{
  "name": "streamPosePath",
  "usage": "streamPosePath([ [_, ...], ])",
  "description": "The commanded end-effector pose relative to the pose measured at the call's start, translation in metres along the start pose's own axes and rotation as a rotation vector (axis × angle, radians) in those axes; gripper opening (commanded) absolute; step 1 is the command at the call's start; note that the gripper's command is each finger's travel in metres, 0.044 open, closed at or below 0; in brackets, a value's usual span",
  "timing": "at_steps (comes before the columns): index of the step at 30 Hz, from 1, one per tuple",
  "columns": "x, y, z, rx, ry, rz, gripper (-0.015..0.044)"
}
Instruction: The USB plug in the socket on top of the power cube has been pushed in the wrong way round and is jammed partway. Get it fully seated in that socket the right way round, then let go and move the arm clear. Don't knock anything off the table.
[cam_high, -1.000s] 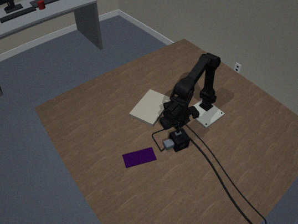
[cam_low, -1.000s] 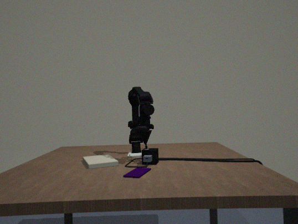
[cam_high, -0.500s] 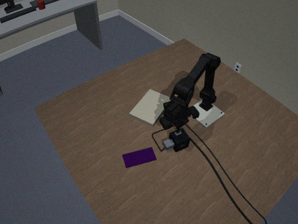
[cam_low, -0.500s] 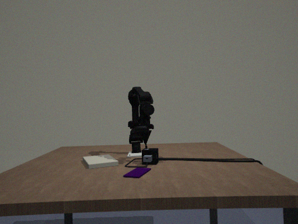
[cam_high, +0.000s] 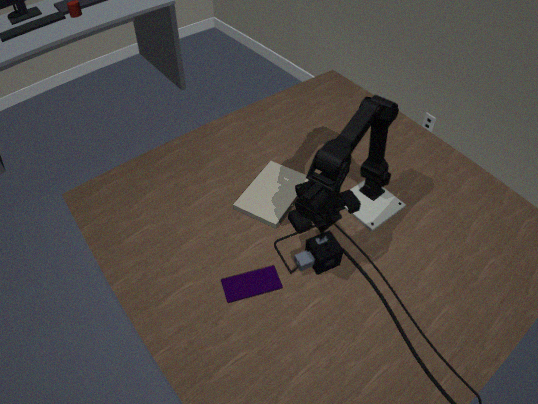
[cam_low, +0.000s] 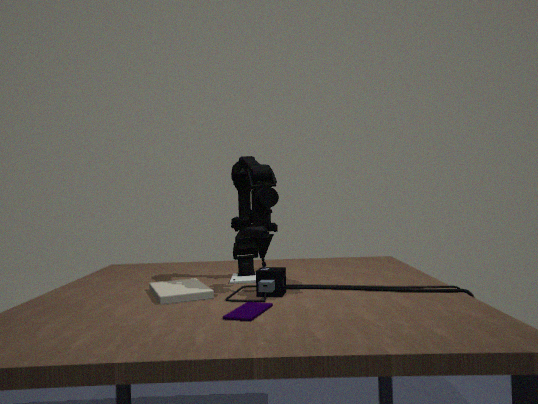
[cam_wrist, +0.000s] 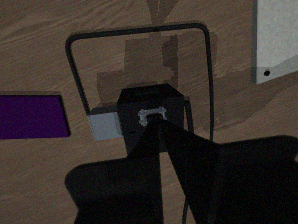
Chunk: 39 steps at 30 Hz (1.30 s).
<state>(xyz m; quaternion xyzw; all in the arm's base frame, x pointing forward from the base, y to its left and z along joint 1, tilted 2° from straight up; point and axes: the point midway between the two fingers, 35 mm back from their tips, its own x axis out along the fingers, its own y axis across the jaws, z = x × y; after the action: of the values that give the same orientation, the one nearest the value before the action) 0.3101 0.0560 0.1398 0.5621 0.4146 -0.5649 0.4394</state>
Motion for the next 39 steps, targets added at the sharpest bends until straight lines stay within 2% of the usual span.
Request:
streamPosePath([
  [1, -0.005, 0.001, -0.001, 0.001, 0.003, 0.008, 0.0000],
  [39, -0.027, 0.001, 0.000, 0.000, 0.003, 0.006, 0.0000],
])
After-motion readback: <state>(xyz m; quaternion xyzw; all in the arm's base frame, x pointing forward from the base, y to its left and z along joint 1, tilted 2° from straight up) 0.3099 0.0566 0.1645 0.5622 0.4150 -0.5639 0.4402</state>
